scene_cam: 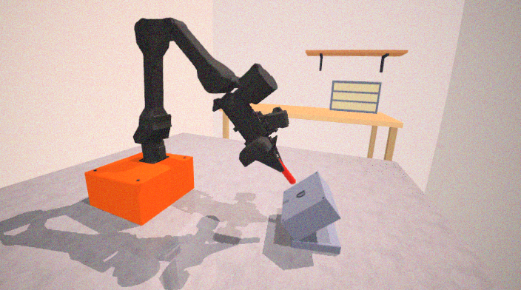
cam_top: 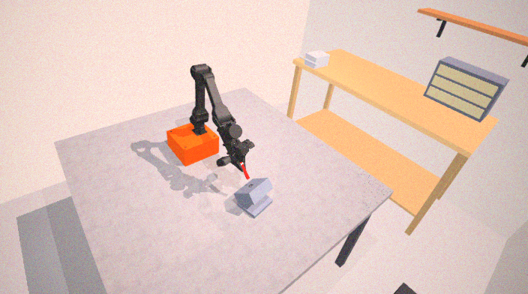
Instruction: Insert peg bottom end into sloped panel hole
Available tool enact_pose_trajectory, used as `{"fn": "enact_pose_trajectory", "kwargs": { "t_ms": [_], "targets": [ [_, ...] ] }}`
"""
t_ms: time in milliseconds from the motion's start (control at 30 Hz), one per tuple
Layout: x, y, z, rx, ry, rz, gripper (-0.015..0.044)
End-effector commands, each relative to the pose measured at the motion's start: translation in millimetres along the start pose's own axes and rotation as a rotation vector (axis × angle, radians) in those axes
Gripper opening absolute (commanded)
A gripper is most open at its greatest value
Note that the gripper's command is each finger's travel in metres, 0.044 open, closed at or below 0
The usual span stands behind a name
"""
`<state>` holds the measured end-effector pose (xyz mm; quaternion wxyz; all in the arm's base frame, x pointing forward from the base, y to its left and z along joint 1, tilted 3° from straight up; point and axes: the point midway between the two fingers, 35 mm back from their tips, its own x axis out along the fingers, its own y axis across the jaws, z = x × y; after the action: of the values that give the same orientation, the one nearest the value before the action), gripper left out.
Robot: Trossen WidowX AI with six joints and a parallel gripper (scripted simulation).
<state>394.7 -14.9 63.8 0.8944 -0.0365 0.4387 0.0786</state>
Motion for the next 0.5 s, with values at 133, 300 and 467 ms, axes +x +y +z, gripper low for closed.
{"fn": "enact_pose_trajectory", "kwargs": {
  "t_ms": [133,300,467],
  "targets": [
    [5.7,-0.4,-1.7,-0.016,0.000,0.002,0.0000],
    [11.2,-0.5,-1.4,-0.016,-0.001,0.001,0.0000],
    [18.8,-0.3,-1.8,-0.015,-0.001,0.001,0.0000]
  ]
}}
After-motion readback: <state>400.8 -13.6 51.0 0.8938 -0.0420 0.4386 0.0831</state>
